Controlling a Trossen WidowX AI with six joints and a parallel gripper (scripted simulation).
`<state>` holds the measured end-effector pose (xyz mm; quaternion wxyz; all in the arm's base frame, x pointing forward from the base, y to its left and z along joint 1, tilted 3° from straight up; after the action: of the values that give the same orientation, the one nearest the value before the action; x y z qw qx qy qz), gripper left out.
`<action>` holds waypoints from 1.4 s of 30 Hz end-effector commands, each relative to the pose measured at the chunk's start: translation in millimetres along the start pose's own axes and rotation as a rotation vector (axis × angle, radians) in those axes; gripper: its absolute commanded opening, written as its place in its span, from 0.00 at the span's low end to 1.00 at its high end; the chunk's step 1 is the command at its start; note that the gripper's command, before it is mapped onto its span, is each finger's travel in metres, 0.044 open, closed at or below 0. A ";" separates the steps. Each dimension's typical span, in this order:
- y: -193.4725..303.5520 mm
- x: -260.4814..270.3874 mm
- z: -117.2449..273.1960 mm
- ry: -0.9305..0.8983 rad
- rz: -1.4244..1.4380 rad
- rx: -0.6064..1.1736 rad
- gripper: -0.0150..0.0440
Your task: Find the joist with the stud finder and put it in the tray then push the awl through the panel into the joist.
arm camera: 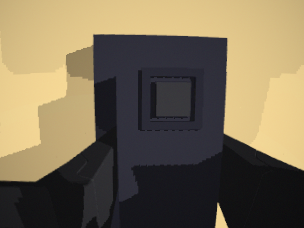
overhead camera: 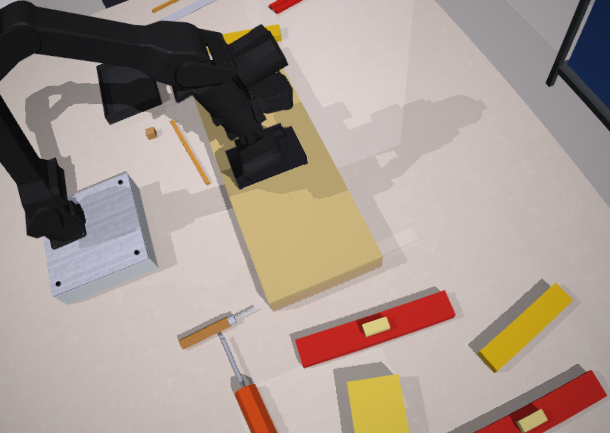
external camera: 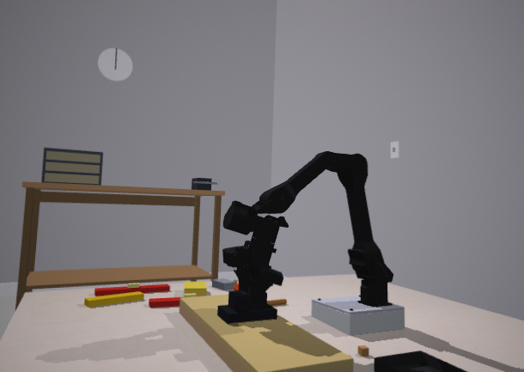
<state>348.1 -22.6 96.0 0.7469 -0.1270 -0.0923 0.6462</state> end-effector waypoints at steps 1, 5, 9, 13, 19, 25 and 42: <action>1.5 11.0 -0.1 -0.016 0.001 0.002 0.25; 2.6 19.1 0.0 -0.016 0.000 0.002 0.25; 3.6 27.2 0.1 -0.017 0.000 0.002 0.25; 4.6 35.3 0.3 -0.018 0.000 0.002 0.25; 6.1 47.4 0.5 -0.019 0.000 0.002 0.25; 7.5 59.5 0.8 -0.020 -0.001 0.002 0.25; 11.8 93.8 1.6 -0.023 -0.002 0.003 0.25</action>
<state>349.9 64.7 92.5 0.7461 -0.1222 -0.0981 0.6471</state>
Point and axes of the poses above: the point midway between the two fingers, 35 mm back from their tips, its own z axis back along the fingers, its own x axis across the jaws, y = z × x, the point moved 4 cm from there along z, back along the fingers, and after that the axes turned 7 degrees about -z, right-handed, at the moved point
